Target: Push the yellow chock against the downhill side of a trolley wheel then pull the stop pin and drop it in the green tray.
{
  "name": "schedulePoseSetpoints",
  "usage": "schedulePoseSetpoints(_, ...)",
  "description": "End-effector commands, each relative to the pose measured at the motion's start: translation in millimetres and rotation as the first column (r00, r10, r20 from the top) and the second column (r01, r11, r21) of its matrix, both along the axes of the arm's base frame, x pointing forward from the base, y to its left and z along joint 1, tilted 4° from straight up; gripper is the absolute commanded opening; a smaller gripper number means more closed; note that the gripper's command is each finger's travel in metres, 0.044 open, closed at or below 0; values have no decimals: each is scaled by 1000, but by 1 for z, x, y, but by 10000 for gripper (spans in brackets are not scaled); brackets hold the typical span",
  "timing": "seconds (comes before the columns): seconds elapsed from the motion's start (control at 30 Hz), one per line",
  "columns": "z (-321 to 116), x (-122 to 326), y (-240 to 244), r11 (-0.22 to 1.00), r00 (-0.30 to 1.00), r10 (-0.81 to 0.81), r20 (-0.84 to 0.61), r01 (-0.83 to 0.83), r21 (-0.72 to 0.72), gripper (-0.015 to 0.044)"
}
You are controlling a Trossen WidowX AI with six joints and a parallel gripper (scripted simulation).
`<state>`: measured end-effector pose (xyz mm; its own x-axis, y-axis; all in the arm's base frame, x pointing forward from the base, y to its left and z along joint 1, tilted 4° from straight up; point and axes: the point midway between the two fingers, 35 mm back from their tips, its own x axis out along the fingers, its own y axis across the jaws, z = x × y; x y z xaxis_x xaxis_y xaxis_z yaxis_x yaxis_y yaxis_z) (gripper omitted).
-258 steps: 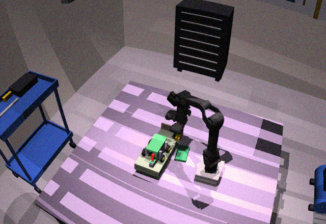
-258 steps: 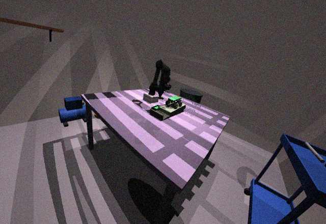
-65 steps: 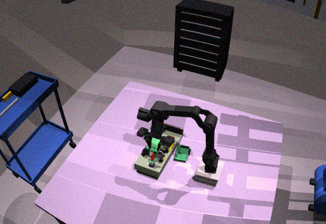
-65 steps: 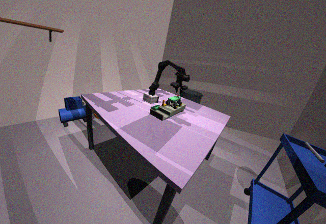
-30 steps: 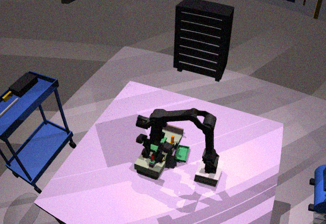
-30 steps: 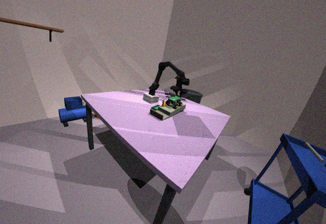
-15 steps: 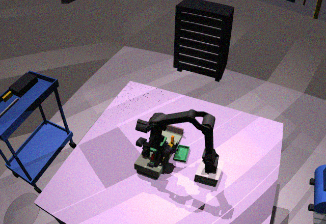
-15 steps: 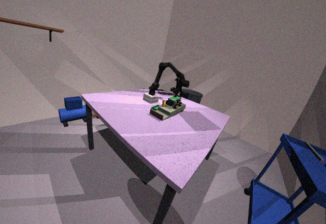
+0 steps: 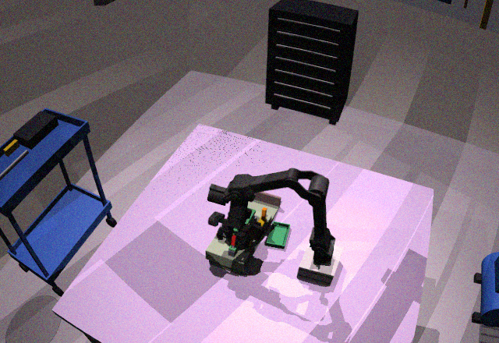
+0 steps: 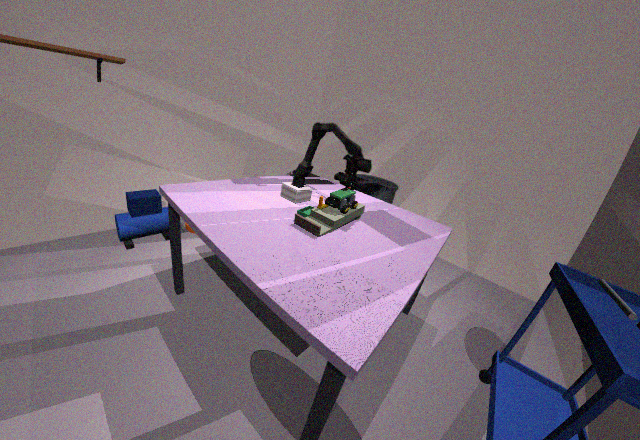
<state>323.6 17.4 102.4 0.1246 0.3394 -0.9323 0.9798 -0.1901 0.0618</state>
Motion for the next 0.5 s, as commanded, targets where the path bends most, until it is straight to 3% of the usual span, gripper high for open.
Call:
schedulePoseSetpoints(0.0,1,1,0,1000,1000,1,5,-1,-1,12)
schedulePoseSetpoints(0.47,9,-2,-2,1000,1000,-3,-2,3,1,0)
